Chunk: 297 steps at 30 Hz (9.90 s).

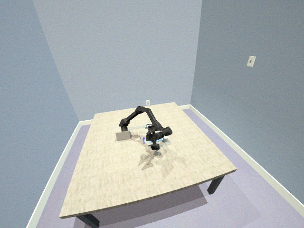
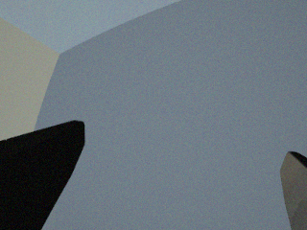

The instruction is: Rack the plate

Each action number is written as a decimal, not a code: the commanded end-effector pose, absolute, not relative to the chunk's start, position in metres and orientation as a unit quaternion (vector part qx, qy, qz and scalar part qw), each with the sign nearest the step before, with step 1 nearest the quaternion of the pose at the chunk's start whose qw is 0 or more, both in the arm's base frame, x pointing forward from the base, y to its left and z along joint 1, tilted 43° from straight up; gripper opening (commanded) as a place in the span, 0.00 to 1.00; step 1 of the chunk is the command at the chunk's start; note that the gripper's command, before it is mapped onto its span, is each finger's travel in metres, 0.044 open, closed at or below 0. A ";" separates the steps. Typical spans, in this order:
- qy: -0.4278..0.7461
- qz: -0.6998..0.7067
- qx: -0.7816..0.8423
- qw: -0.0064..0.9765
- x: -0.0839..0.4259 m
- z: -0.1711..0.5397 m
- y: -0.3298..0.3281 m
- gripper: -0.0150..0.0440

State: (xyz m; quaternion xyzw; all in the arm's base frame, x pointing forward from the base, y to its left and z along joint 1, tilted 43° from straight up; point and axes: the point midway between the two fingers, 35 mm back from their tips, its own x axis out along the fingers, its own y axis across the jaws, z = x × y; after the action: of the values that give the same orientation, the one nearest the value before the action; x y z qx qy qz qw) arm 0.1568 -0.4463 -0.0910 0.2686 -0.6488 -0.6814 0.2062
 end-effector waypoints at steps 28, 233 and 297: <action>-0.276 -0.871 0.319 0.252 0.181 -0.097 -0.445 0.93; 0.620 0.216 0.281 0.701 0.298 -0.028 -0.119 0.25; 0.622 -0.195 0.639 0.407 0.254 0.148 -0.081 0.25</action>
State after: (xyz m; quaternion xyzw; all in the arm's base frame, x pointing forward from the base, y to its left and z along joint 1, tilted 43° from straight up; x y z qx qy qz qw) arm 0.2604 -0.0931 0.1394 -0.6115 -0.6344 0.1563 -0.4463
